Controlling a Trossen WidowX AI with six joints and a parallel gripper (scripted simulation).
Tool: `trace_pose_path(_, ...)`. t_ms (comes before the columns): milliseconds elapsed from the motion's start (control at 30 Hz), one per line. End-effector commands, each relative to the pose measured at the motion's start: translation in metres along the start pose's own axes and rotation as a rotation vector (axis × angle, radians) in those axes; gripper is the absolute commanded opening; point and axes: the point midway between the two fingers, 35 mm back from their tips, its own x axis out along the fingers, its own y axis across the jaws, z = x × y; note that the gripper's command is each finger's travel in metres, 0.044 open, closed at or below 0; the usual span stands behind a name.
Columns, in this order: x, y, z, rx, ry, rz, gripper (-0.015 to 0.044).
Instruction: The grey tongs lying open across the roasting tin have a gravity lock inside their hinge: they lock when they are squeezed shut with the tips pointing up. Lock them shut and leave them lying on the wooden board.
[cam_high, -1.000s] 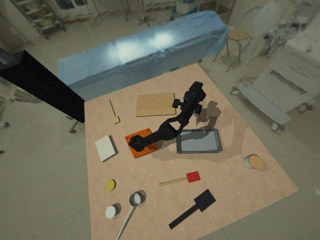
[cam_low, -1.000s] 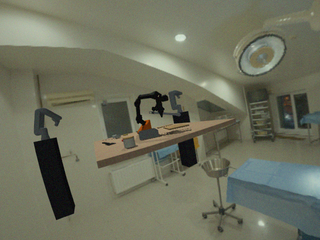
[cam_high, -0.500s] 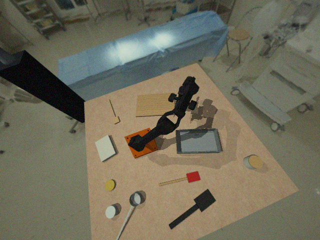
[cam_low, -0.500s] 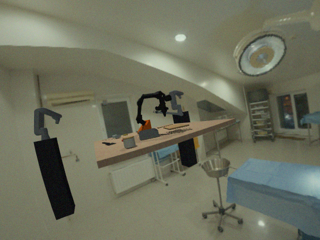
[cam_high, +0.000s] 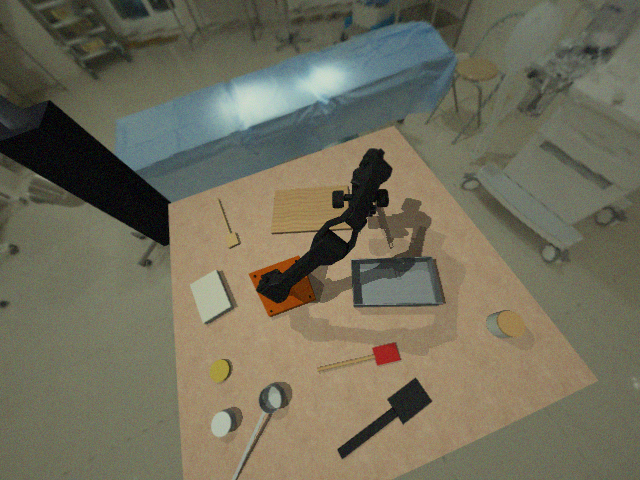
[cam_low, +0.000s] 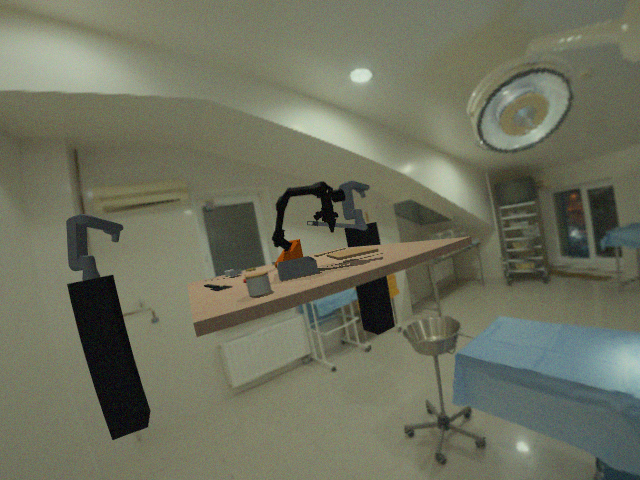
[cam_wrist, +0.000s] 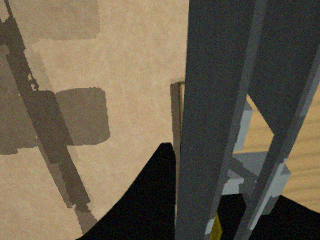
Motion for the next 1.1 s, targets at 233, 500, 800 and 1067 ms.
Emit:
trace_pose_path(233, -0.006, -0.016, -0.018, -0.415, 0.018, 0.007, -0.0150)
trace_pose_path(500, -0.007, -0.027, -0.028, -0.720, 0.021, 0.010, -0.0150)
trace_pose_path(800, -0.009, -0.041, -0.038, -1.064, 0.023, 0.015, -0.0150)
trace_pose_path(1067, -0.010, -0.053, -0.047, -1.369, 0.024, 0.019, -0.0150)
